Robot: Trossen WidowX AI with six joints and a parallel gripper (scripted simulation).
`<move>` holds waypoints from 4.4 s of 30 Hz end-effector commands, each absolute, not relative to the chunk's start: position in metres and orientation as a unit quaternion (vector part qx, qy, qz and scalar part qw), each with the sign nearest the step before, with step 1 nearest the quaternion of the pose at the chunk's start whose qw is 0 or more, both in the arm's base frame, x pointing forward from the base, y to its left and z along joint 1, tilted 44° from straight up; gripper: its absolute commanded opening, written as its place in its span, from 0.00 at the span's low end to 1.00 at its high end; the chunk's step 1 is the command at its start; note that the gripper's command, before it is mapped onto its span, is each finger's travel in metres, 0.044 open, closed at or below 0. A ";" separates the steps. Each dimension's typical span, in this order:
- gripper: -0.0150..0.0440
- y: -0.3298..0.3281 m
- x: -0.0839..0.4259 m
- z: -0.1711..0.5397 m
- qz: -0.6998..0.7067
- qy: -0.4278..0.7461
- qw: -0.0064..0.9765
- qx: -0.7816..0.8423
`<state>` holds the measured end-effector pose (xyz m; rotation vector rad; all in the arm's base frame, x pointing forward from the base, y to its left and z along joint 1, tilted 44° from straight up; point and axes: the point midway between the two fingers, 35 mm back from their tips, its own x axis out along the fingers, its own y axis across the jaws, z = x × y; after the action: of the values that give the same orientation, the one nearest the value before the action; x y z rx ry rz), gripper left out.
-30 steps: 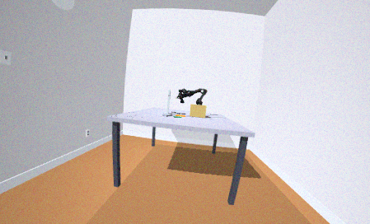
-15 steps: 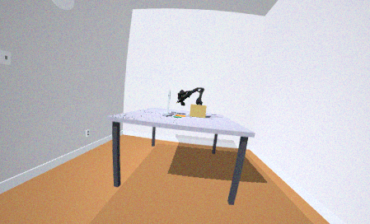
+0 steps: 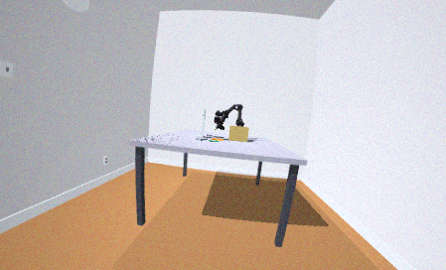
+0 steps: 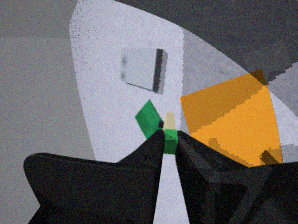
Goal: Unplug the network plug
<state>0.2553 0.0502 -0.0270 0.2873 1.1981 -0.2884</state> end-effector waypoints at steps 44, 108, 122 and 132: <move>0.25 0.002 0.233 -0.088 -0.167 0.611 0.772 0.056; 0.52 -0.002 0.229 -0.073 -0.168 0.611 0.772 0.056; 0.52 0.012 0.233 -0.060 -0.167 0.611 0.772 0.057; 0.52 0.023 0.234 -0.048 -0.167 0.611 0.771 0.057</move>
<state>0.2311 0.0201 -0.0528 0.1186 1.3334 -0.3569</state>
